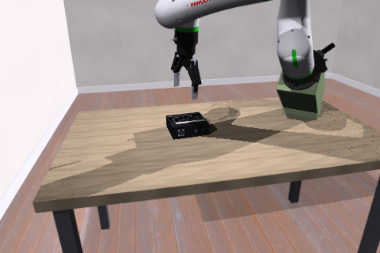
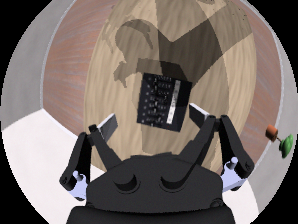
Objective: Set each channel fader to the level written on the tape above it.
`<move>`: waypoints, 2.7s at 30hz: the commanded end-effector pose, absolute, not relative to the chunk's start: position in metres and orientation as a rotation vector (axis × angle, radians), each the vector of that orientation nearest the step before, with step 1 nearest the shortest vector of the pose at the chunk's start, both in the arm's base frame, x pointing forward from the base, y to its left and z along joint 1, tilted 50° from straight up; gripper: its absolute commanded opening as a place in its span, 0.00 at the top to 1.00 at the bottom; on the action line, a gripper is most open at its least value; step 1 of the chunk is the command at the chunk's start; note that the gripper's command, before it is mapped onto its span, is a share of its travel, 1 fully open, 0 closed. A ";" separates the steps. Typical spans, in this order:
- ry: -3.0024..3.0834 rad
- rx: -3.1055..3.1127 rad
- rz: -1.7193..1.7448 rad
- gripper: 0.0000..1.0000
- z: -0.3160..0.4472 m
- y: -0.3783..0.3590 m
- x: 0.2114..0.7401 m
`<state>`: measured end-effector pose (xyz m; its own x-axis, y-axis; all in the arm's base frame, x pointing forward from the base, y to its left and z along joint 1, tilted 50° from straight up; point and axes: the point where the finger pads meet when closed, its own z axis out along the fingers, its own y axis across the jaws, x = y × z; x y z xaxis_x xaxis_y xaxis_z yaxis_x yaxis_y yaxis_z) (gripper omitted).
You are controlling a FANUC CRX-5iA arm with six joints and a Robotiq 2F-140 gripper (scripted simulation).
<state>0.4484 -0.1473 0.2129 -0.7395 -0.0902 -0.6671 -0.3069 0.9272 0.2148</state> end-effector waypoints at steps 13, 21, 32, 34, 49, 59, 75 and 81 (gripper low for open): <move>1.947 -1.235 0.070 0.00 0.226 -0.138 0.439; 1.690 -1.511 -0.020 0.00 0.226 -0.138 0.439; 1.782 -1.402 0.047 0.00 0.222 -0.138 0.440; 1.782 -1.402 0.047 0.00 0.222 -0.138 0.440; 2.242 -0.526 0.506 0.00 0.184 -0.142 0.447; 2.357 0.077 0.769 0.00 0.157 -0.144 0.450; 2.262 1.125 1.140 0.00 0.131 -0.146 0.451; 2.139 1.527 1.243 1.00 0.131 -0.146 0.451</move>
<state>0.4513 -0.1453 0.1309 -0.5653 0.8188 0.1002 0.5288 0.2665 0.8058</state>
